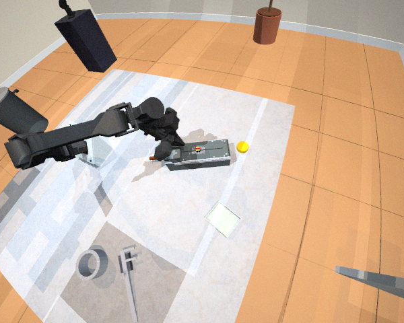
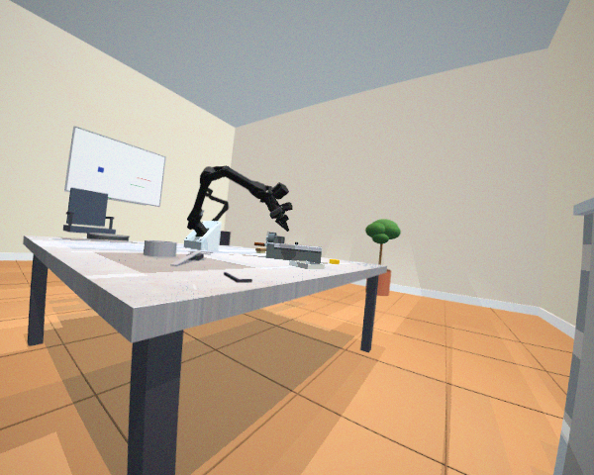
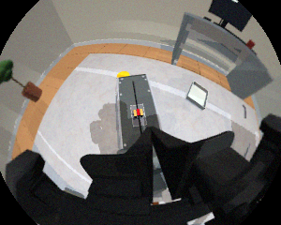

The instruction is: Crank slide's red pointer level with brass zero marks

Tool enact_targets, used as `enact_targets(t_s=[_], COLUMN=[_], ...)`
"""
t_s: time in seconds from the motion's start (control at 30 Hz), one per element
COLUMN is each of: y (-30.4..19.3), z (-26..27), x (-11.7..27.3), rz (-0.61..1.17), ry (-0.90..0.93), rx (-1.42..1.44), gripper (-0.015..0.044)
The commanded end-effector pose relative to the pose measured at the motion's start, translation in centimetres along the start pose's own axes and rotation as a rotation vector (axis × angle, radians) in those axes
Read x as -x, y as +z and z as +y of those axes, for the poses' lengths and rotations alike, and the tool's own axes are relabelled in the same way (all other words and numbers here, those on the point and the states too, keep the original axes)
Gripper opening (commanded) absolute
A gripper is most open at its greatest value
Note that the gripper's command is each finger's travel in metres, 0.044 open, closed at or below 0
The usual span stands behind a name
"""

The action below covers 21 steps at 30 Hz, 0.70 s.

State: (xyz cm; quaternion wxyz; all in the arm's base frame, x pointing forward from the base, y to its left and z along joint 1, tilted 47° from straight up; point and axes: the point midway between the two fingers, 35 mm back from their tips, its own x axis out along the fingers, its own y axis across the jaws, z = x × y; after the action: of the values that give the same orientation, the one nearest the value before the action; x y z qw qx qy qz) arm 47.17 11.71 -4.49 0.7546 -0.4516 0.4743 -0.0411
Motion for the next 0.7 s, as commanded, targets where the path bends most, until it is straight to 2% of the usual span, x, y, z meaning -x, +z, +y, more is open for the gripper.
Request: enact_targets(t_s=[0.0, 0.07, 0.6, 0.67], y=[0.0, 0.0, 0.0, 0.0], z=[-0.01, -0.01, -0.01, -0.01], x=[0.0, 0.0, 0.0, 0.0], rz=[0.0, 0.0, 0.0, 0.0], ry=[0.0, 0.0, 0.0, 0.0], rx=[0.0, 0.0, 0.0, 0.0], gripper=[0.0, 0.0, 0.042, 0.044])
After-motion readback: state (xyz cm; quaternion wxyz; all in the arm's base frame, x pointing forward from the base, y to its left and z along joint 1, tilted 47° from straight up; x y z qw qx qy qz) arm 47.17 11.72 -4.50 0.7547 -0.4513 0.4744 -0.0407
